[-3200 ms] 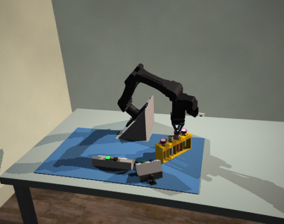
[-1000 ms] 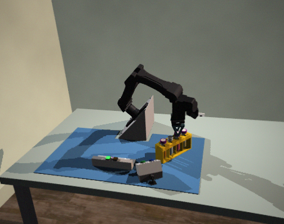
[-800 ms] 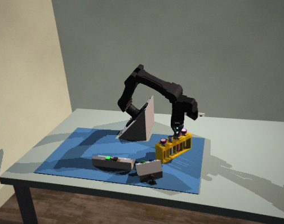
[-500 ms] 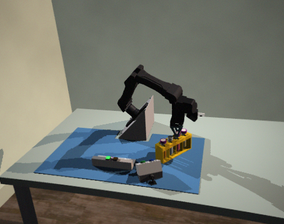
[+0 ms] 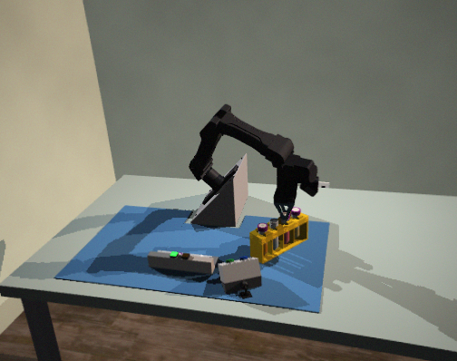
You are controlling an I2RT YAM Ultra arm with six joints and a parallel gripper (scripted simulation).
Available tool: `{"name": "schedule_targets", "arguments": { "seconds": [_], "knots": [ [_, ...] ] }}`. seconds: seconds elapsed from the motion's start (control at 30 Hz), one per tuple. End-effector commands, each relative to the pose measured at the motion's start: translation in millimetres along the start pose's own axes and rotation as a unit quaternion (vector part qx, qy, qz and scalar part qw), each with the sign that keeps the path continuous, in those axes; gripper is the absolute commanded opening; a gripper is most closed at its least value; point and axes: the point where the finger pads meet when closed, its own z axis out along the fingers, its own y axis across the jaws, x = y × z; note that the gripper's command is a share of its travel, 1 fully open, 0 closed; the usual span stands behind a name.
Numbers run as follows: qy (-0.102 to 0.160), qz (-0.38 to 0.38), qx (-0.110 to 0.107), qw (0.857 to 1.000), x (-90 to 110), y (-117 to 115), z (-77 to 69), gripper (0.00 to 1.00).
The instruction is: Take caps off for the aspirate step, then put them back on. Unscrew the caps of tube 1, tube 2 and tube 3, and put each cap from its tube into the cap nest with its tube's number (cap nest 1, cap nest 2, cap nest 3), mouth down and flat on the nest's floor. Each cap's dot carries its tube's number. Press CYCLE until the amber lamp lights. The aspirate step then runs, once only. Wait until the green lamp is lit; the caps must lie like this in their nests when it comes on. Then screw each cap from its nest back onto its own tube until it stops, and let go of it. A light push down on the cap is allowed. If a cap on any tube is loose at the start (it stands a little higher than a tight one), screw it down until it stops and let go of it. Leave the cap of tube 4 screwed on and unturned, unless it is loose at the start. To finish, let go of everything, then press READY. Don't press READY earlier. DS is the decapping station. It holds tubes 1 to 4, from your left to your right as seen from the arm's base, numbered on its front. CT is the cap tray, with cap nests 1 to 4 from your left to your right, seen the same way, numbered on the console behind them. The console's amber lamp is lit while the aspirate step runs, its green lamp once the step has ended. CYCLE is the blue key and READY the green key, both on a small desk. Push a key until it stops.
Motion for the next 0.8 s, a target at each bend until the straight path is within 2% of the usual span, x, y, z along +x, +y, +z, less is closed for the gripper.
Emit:
{"name": "schedule_targets", "arguments": {
  "seconds": [0.0, 0.37, 0.6, 0.67, 0.77],
  "knots": [
    [-0.007, 0.002, 0.004, 1.000, -2.0, -1.7, -5.2, 0.00],
    [-0.007, 0.002, 0.004, 1.000, -2.0, -1.7, -5.2, 0.00],
    [-0.008, 0.118, 0.004, 0.993, -1.9, -1.7, -4.8, 0.00],
    [-0.008, 0.118, 0.004, 0.993, -1.9, -1.7, -4.8, 0.00],
    [-0.008, 0.168, 0.003, 0.986, -1.9, -1.7, -4.6, 0.00]
  ]
}}
